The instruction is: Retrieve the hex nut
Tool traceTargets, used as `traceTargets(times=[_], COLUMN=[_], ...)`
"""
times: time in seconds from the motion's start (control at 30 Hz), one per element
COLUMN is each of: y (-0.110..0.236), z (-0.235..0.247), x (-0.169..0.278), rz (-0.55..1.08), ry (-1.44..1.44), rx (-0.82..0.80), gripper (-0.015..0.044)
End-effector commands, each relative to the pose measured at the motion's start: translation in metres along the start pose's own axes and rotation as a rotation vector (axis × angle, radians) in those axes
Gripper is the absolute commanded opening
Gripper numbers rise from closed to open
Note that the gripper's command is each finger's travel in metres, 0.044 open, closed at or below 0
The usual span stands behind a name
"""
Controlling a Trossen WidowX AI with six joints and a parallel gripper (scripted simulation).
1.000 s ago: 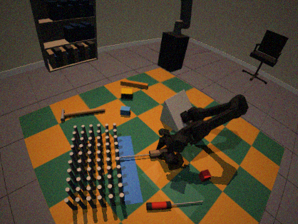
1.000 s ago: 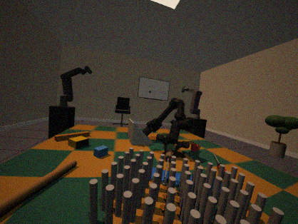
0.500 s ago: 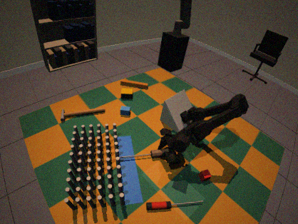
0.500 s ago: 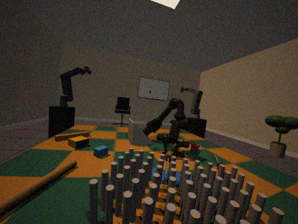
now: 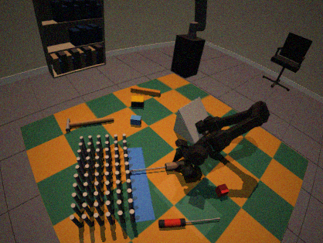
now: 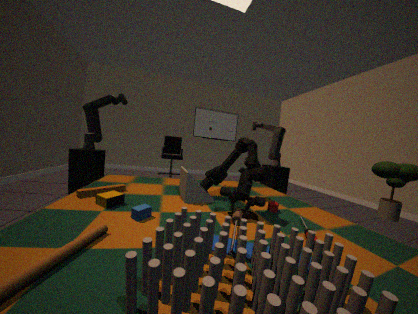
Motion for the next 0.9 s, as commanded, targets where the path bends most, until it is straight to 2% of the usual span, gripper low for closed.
traceTargets(times=[0.0, 0.87], y=[0.002, 0.013], z=[0.000, 0.000], x=[-0.002, 0.002], rz=[0.002, 0.002], ry=[-0.005, -0.003], rx=[-0.001, 0.001], gripper=[0.0000, 0.0000])
Point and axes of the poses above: the point midway between the two fingers, 35 mm back from their tips, its own y axis back along the fingers, its own z axis across the jaws, x = y × z, the point moved 8 cm from there along y, back along the fingers, and after that the axes turned 10 degrees about -y, right-handed, at the moved point
